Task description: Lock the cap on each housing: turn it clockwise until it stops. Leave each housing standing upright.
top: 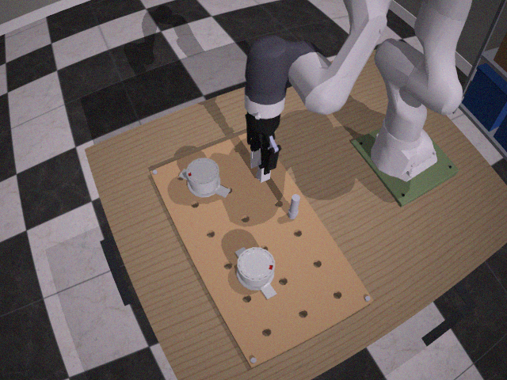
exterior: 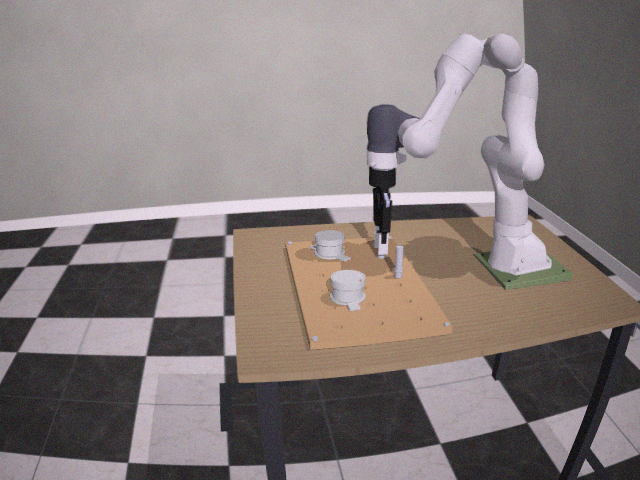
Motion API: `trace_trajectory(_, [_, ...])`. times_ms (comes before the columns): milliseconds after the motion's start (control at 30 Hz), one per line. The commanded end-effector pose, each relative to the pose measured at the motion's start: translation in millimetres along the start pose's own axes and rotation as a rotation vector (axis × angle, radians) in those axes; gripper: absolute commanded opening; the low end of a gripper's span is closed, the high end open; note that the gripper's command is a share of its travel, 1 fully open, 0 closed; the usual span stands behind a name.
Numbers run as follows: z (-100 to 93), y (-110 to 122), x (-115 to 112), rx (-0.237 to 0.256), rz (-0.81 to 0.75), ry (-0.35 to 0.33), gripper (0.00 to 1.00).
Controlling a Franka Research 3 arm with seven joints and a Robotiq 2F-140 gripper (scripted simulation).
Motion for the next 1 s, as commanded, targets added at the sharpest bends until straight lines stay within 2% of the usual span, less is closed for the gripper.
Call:
trace_trajectory(0, [0.5, 0.1, -0.2, -0.001, -0.001, -0.001, 0.36])
trace_trajectory(433, [-5.0, 0.1, -0.2, -0.001, -0.001, -0.001, 0.36])
trace_trajectory(967, [-25.0, 0.0, -0.2, -0.001, -0.001, -0.001, 0.36])
Point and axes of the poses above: the point where the finger pads meet when closed, its own z axis out along the fingers, its own y axis across the jaws, x = y × z, the point moved 6 cm from there along -z, back along the fingers, and after that the axes turned 14 degrees about -z, right-handed, at the moved point
